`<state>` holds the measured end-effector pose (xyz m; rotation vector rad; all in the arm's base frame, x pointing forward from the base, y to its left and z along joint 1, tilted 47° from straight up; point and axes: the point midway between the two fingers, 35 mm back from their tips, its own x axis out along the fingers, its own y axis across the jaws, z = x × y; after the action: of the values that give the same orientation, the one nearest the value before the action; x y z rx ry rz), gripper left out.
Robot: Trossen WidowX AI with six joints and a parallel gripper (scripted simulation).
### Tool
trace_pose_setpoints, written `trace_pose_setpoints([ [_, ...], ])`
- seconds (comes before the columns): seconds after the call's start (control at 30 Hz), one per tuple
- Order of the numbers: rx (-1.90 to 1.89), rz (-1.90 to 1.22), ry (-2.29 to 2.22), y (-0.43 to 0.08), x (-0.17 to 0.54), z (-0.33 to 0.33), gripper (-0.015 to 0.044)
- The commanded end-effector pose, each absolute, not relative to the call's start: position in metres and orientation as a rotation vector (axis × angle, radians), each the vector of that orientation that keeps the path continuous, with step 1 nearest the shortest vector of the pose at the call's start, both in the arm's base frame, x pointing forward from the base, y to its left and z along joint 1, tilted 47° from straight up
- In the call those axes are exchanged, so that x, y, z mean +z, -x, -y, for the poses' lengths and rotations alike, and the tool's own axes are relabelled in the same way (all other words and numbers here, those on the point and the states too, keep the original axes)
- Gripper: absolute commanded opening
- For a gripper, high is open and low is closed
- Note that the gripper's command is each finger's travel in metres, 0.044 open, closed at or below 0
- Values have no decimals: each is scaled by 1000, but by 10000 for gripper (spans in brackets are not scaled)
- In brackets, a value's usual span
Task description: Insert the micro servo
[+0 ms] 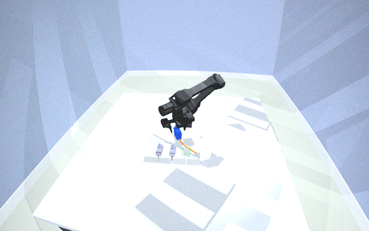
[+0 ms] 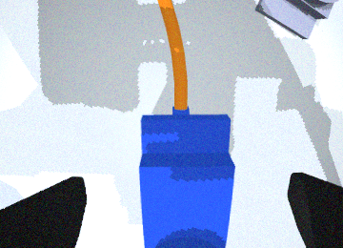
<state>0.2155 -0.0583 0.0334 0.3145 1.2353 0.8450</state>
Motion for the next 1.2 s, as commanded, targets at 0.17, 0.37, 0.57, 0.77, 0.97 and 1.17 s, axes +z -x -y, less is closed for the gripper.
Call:
trace_pose_setpoints([
  [0.17, 847, -1237, -323, -215, 32, 56, 151],
  [0.37, 847, -1237, -323, -215, 32, 56, 92],
  [0.57, 847, -1237, -323, -214, 40, 64, 0],
  [0.77, 847, -1238, -323, -208, 56, 75, 0],
  [0.97, 847, -1238, -323, -207, 56, 74, 0],
  [1.17, 847, -1237, -323, -220, 55, 77, 0],
])
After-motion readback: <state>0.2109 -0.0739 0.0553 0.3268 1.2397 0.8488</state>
